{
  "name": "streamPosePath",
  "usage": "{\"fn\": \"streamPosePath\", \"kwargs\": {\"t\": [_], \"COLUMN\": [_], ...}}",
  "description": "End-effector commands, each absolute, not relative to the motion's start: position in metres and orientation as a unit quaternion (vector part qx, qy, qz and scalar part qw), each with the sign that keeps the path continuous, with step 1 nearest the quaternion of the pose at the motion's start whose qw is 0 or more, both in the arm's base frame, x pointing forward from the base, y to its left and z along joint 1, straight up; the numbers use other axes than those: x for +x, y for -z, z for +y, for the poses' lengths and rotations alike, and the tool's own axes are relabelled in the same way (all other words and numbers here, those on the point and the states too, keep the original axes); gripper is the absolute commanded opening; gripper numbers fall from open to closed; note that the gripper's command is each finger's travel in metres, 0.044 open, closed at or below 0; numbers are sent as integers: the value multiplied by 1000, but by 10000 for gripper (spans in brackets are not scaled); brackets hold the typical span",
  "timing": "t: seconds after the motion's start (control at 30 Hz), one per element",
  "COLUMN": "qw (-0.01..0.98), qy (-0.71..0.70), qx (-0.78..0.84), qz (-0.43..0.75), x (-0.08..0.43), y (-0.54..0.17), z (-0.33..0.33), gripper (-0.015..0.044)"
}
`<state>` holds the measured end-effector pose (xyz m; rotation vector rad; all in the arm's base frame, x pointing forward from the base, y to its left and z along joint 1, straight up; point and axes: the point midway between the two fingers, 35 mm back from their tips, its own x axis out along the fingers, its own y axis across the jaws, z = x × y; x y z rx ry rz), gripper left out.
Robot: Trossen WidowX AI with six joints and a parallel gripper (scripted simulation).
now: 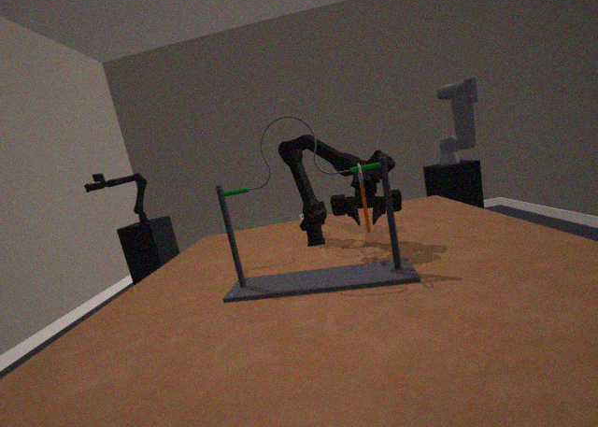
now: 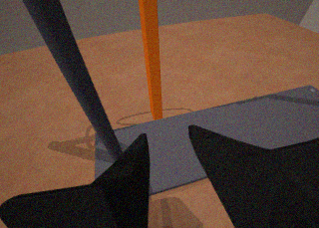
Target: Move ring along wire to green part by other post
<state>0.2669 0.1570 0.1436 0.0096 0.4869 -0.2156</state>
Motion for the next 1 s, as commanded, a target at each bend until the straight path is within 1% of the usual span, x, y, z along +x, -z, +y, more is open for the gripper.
{"fn": "streamPosePath", "kwargs": {"t": [0.0, 0.13, 0.83, 0.97], "qw": [966, 966, 966, 966], "qy": [106, 105, 105, 104], "qx": [9, 9, 9, 9], "qz": [236, 234, 234, 238], "x": [254, 246, 246, 226], "y": [-154, -159, -159, -168], "z": [160, 161, 161, 167], "gripper": [160, 160, 160, 265]}}
